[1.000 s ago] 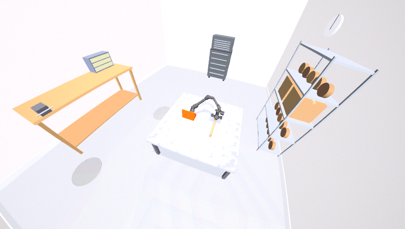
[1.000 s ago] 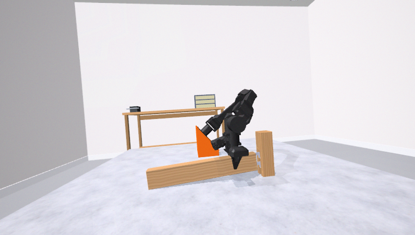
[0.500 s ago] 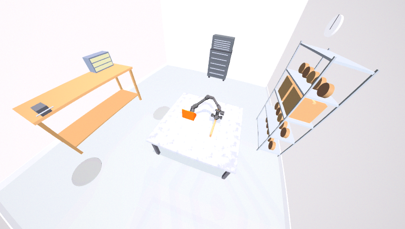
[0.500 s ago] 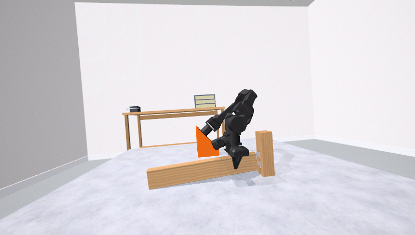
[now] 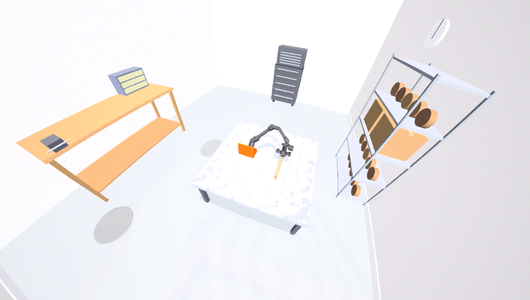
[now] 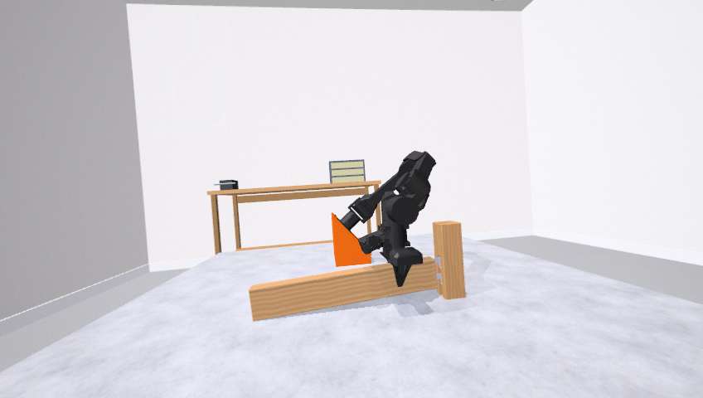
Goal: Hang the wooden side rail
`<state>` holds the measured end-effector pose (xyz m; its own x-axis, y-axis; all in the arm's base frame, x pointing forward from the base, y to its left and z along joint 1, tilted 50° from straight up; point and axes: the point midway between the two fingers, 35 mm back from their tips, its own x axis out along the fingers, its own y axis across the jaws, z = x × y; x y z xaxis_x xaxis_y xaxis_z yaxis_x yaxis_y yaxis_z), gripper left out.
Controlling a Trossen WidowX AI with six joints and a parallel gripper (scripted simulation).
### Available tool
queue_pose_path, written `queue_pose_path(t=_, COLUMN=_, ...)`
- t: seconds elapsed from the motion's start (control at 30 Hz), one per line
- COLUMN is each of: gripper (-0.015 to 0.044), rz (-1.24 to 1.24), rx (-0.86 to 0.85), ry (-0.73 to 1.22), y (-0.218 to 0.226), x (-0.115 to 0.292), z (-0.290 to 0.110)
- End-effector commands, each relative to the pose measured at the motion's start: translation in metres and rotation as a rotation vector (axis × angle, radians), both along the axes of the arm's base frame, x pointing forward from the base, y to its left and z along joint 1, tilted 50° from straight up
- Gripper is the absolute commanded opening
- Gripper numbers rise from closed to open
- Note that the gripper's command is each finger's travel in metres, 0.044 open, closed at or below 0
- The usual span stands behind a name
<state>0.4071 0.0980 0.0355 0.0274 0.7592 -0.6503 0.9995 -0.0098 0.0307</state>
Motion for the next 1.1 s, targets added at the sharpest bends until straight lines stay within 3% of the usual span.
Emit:
queue_pose_path(t=0.0, gripper=0.0, rz=-0.007, rx=0.002, ry=-0.011, y=-0.002, x=0.0015, z=0.005)
queue_pose_path(t=1.07, gripper=0.0, rz=-0.007, rx=0.003, ry=-0.011, y=0.0004, x=0.0014, z=0.0076)
